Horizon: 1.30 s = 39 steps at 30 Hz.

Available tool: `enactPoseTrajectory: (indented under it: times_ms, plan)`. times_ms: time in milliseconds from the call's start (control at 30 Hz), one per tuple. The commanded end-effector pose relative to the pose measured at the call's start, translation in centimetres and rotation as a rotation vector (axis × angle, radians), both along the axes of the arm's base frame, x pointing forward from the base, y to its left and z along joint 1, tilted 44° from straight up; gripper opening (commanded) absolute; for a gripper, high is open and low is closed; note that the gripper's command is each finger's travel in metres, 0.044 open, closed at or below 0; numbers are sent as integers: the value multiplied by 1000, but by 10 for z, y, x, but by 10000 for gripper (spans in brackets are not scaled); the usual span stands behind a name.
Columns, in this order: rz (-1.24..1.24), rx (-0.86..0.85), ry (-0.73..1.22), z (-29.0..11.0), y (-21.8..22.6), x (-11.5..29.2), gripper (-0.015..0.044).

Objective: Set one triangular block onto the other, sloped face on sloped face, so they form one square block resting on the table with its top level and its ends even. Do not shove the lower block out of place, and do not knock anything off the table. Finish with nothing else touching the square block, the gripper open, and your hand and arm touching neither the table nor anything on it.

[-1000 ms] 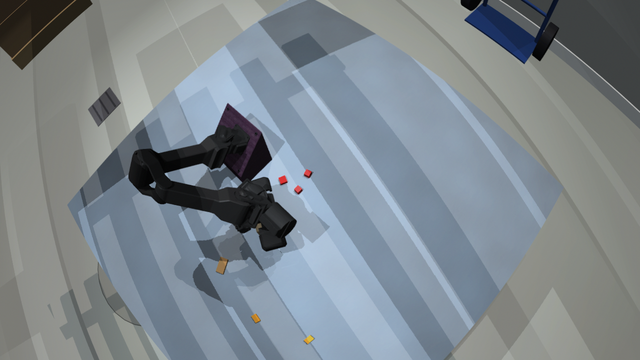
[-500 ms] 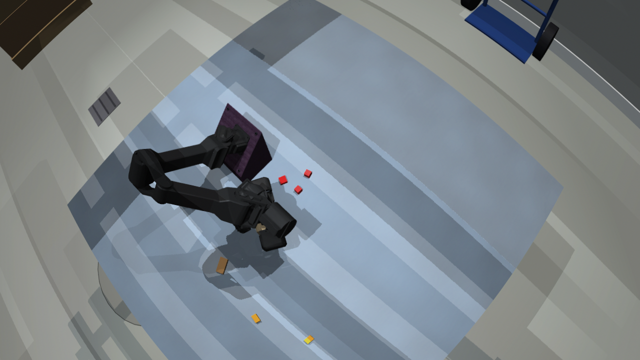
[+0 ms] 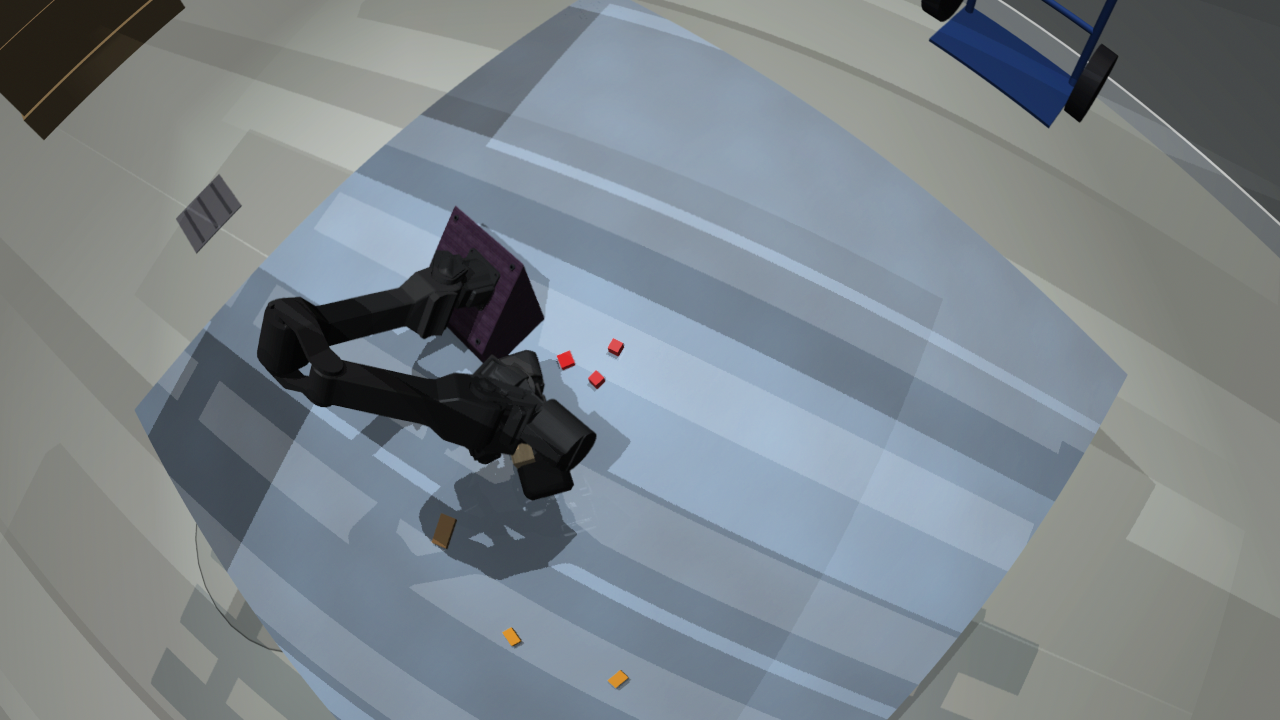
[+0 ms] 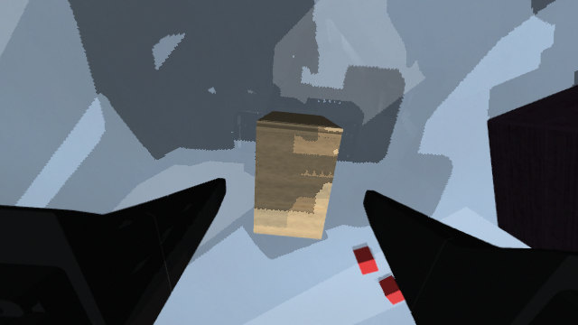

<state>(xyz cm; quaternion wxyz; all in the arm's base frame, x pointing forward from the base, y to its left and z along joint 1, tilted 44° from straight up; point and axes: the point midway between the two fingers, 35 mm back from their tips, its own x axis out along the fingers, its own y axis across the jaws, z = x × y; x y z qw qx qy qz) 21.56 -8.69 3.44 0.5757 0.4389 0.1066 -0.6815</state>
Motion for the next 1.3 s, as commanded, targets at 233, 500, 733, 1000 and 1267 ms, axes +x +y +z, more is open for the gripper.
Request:
enactPoseTrajectory:
  times_ms: [233,500,733,1000,1267]
  plan:
    - [4,4,-12,74,70,-5,440]
    - [15,3,-12,69,68,-2,440]
    - [15,3,-12,69,68,-2,440]
    - [15,3,-12,69,68,-2,440]
    - [15,3,-12,69,68,-2,440]
